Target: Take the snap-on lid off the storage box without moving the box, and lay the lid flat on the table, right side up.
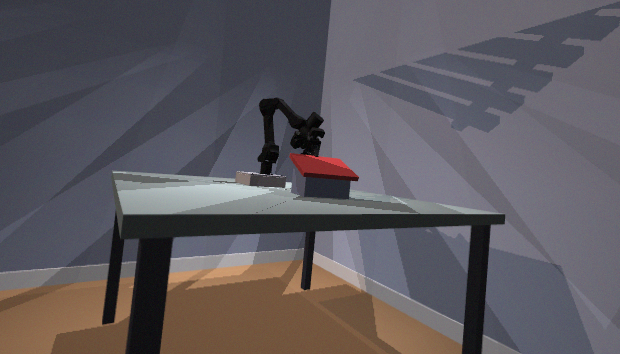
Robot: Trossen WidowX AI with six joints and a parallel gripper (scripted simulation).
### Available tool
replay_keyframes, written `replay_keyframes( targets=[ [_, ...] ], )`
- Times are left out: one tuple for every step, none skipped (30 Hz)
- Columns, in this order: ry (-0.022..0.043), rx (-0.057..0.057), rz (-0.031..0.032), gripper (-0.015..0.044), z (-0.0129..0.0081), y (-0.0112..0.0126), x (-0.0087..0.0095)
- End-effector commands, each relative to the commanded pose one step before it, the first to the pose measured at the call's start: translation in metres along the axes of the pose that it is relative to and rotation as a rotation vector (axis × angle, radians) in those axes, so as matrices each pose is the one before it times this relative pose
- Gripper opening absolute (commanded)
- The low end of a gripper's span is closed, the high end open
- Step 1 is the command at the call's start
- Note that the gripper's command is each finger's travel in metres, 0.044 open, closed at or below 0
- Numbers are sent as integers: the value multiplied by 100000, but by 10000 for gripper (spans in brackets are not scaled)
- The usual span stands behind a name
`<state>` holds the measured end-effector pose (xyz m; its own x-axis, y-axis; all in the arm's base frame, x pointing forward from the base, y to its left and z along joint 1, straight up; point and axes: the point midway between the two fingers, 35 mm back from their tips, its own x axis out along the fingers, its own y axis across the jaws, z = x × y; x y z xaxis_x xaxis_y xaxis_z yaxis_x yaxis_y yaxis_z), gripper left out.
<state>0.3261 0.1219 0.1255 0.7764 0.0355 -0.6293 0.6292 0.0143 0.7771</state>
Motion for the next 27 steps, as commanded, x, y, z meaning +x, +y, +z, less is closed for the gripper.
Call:
replay_keyframes(
  targets=[
    [449, -2, 796, 0, -96, 884, -205],
    [0, 0, 7, 0, 0, 147, -31],
    [0, 0, 8, 0, 0, 149, -29],
    [0, 0, 8, 0, 0, 151, -26],
    [0, 0, 8, 0, 0, 153, -24],
    [0, 0, 9, 0, 0, 156, -20],
    [0, 0, 9, 0, 0, 157, -19],
    [0, 0, 9, 0, 0, 157, -19],
    [0, 0, 9, 0, 0, 157, -19],
    [0, 0, 9, 0, 0, 158, -18],
    [0, 0, 9, 0, 0, 160, -16],
    [0, 0, 9, 0, 0, 161, -14],
    [0, 0, 9, 0, 0, 163, -12],
    [0, 0, 10, 0, 0, 165, -11],
    [0, 0, 10, 0, 0, 166, -9],
    [0, 0, 10, 0, 0, 168, -7],
    [0, 0, 10, 0, 0, 168, -6],
    [0, 0, 10, 0, 0, 169, -5],
    [0, 0, 11, 0, 0, 171, -3],
    [0, 0, 11, 0, 0, 171, -3],
    [0, 0, 10, 0, 0, 164, -11],
    [0, 0, 7, 0, 0, 146, -31],
    [0, 0, 8, 0, 0, 152, -21],
    [0, -1, 12, 0, 0, 183, 13],
    [0, -1, 15, 0, 0, 204, 31],
    [0, -1, 11, 0, 0, 181, 2],
    [0, 0, 6, 0, 0, 143, -34]
  ],
)
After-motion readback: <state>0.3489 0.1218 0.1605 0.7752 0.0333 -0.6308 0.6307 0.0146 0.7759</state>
